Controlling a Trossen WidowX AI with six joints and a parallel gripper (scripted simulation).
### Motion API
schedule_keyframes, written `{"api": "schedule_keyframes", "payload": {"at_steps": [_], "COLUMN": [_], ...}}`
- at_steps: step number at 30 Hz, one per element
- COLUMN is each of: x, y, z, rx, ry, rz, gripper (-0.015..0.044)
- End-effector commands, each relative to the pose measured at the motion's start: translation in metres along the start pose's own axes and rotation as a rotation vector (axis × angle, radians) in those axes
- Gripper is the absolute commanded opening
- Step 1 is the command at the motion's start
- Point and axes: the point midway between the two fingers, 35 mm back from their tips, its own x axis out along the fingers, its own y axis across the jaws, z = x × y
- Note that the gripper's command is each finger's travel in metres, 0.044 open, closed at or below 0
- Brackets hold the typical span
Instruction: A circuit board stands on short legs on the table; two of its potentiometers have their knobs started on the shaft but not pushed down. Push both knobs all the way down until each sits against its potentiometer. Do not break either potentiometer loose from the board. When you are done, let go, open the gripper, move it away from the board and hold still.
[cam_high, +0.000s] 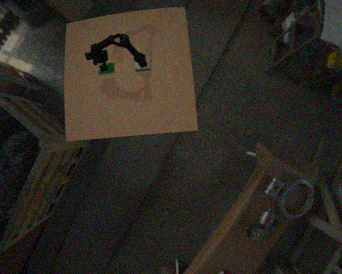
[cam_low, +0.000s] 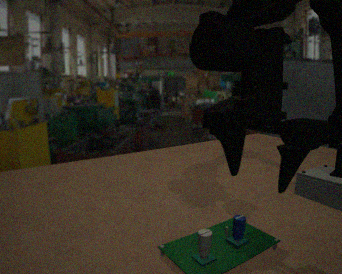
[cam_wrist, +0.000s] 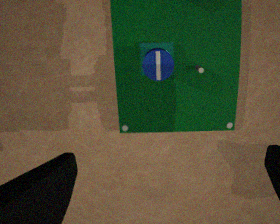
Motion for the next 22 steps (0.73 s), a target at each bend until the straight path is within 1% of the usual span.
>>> {"api": "schedule_keyframes", "payload": {"at_steps": [1,5,22], "x": [0.001,0.006,0.007], "y": [-0.002,-0.001,-0.001], "z": [-0.046,-0.085,-0.087], "rx": [-0.003,-0.003,-0.003], "ry": [0.008,0.010,0.011], "rz": [-0.003,-0.004,-0.004], "gripper": [0.0440,0.0440,0.0440]}}
